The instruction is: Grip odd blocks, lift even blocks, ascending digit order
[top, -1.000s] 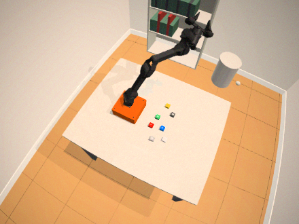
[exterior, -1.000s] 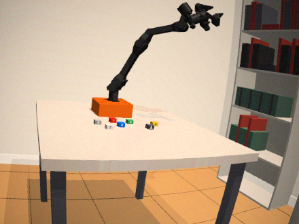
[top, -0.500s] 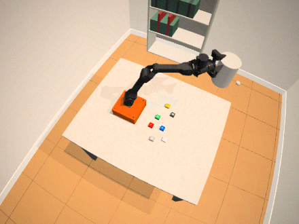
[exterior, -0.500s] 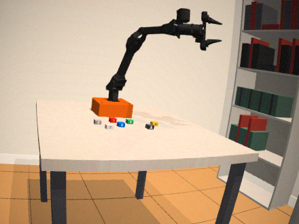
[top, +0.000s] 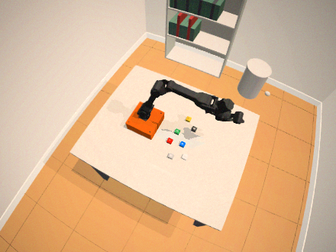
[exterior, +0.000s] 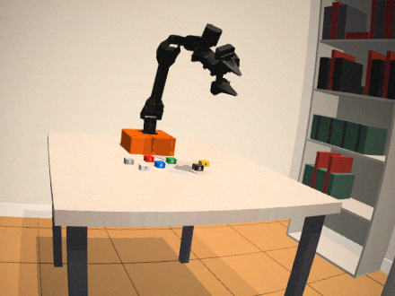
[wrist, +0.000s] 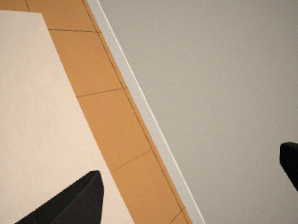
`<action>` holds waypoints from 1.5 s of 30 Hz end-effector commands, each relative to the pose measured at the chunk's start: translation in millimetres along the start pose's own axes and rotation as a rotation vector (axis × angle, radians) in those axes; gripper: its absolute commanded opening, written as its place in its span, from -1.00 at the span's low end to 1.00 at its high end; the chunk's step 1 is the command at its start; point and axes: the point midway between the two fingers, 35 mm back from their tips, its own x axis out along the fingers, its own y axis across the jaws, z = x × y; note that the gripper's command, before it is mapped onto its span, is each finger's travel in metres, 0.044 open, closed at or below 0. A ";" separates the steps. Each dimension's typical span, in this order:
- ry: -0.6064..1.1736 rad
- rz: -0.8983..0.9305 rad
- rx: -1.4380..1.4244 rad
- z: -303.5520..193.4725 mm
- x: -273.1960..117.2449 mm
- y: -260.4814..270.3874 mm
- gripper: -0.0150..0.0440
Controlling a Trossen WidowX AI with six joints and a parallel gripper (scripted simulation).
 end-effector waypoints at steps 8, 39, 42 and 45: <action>0.522 0.210 0.629 -172.6 -64.4 92.2 0.86; 1.094 0.337 1.284 -259.8 -189.7 217.6 0.86; 1.094 0.337 1.284 -259.8 -189.7 217.6 0.86; 1.094 0.338 1.284 -257.3 -189.6 218.7 0.86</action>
